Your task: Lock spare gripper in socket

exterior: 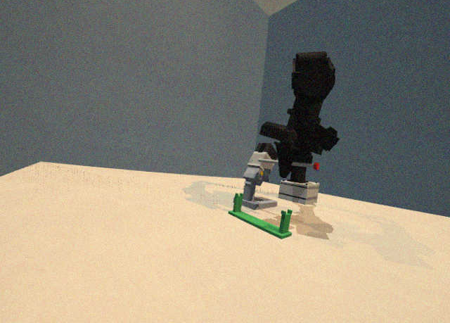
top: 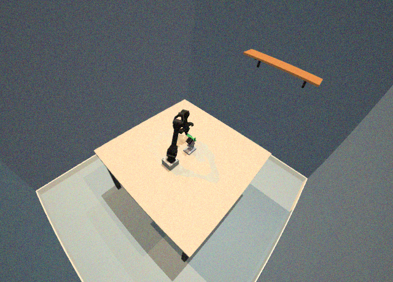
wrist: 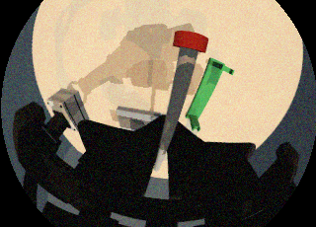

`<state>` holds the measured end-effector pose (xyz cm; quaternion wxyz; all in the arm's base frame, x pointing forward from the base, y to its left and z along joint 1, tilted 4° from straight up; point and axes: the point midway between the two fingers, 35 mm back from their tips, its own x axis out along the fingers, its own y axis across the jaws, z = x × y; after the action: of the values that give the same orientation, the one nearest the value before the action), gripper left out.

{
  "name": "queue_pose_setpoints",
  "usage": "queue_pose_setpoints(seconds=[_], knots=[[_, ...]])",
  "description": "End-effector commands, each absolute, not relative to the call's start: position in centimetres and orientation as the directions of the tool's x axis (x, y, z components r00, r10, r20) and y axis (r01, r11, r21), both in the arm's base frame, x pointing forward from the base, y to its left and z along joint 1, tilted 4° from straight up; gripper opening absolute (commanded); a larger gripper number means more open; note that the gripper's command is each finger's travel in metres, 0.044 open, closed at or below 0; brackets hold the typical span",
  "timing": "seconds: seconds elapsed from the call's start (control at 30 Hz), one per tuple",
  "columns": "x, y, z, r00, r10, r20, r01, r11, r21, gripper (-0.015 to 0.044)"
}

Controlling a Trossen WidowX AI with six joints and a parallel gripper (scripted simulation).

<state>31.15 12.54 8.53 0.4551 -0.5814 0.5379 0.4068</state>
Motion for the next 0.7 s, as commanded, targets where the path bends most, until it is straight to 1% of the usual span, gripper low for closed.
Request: queue_pose_setpoints(seconds=[0.0, 0.33, 0.5, 0.67], knots=[[30.0, 12.6, 8.7, 0.093, -0.25, -0.964, -0.996, -0.008, -0.094, 0.0], [27.1, 12.5, 8.6, 0.094, -0.248, -0.964, -0.996, -0.026, -0.09, 0.0], [27.2, 12.5, 7.7, 0.093, -0.248, -0.964, -0.996, -0.026, -0.089, 0.0], [27.5, 12.5, 5.1, 0.09, -0.248, -0.965, -0.996, -0.026, -0.086, 0.0]])
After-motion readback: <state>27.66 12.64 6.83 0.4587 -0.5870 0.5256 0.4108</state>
